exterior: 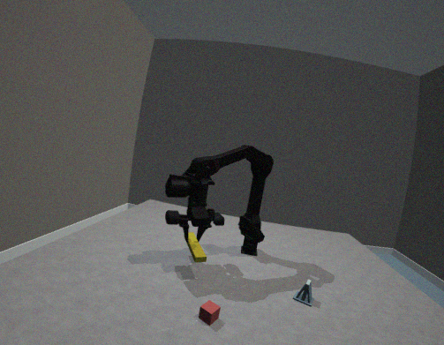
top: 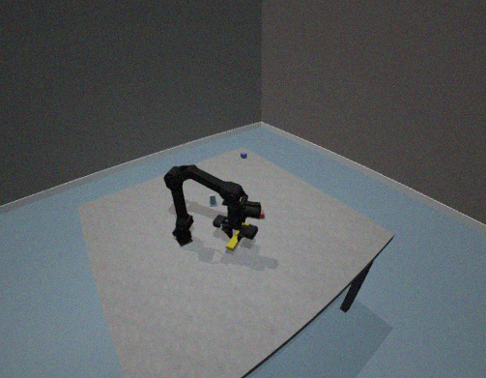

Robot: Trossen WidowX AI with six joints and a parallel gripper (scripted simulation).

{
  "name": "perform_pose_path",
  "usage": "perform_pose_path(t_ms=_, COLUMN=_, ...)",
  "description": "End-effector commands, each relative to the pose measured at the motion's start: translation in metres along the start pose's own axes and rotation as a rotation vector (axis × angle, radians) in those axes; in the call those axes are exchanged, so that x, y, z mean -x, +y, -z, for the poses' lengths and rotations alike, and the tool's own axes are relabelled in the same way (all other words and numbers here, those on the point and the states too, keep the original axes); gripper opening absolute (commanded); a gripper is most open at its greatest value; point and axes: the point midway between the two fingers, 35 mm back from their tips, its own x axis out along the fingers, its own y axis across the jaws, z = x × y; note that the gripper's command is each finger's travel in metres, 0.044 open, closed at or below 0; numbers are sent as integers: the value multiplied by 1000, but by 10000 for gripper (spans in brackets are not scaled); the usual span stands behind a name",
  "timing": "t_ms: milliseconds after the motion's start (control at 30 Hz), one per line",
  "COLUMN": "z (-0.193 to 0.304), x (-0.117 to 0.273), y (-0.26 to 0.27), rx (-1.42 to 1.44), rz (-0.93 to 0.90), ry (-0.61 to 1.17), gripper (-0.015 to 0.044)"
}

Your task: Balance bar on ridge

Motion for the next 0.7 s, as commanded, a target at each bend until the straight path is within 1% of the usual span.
perform_pose_path(t_ms=0, z=-1, x=12, y=-1, rx=2, rz=16, ry=-6, gripper=0)
perform_pose_path(t_ms=400, z=0, x=43, y=4, rx=3, rz=15, ry=-7, gripper=0)
perform_pose_path(t_ms=500, z=-2, x=44, y=5, rx=7, rz=15, ry=-7, gripper=0)
perform_pose_path(t_ms=667, z=-20, x=45, y=8, rx=35, rz=15, ry=-9, gripper=0)
